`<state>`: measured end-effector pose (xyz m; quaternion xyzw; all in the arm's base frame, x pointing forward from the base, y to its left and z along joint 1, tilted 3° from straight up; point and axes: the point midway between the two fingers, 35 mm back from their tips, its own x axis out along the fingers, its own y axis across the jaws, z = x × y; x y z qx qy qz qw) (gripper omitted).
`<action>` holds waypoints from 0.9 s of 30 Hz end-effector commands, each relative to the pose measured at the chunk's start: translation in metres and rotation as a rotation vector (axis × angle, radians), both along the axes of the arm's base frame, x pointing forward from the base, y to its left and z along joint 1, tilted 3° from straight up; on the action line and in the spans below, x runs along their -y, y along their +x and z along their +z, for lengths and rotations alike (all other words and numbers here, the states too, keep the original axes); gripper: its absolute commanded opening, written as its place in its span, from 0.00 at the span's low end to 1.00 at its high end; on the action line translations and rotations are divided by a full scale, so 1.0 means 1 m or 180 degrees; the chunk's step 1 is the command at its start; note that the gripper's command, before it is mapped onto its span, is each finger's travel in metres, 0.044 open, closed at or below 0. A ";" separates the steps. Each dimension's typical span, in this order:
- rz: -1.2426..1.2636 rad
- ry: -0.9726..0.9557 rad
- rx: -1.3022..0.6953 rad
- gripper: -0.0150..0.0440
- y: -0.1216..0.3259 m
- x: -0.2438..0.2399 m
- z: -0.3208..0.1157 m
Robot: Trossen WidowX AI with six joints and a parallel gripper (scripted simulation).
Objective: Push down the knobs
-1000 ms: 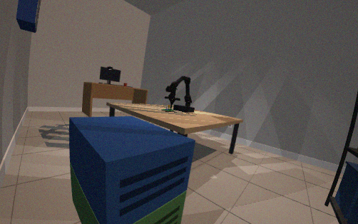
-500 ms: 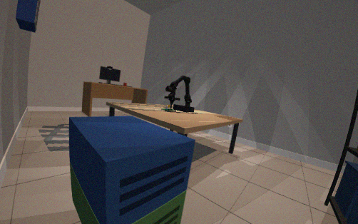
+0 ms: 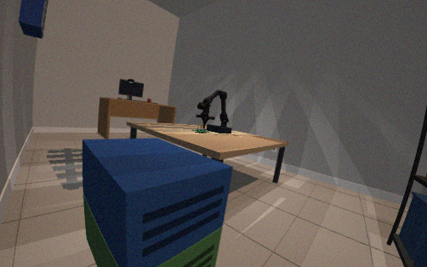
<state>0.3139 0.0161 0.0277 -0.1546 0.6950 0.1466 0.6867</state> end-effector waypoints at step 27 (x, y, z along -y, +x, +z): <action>0.0009 -0.0010 -0.0013 0.25 0.002 0.000 0.016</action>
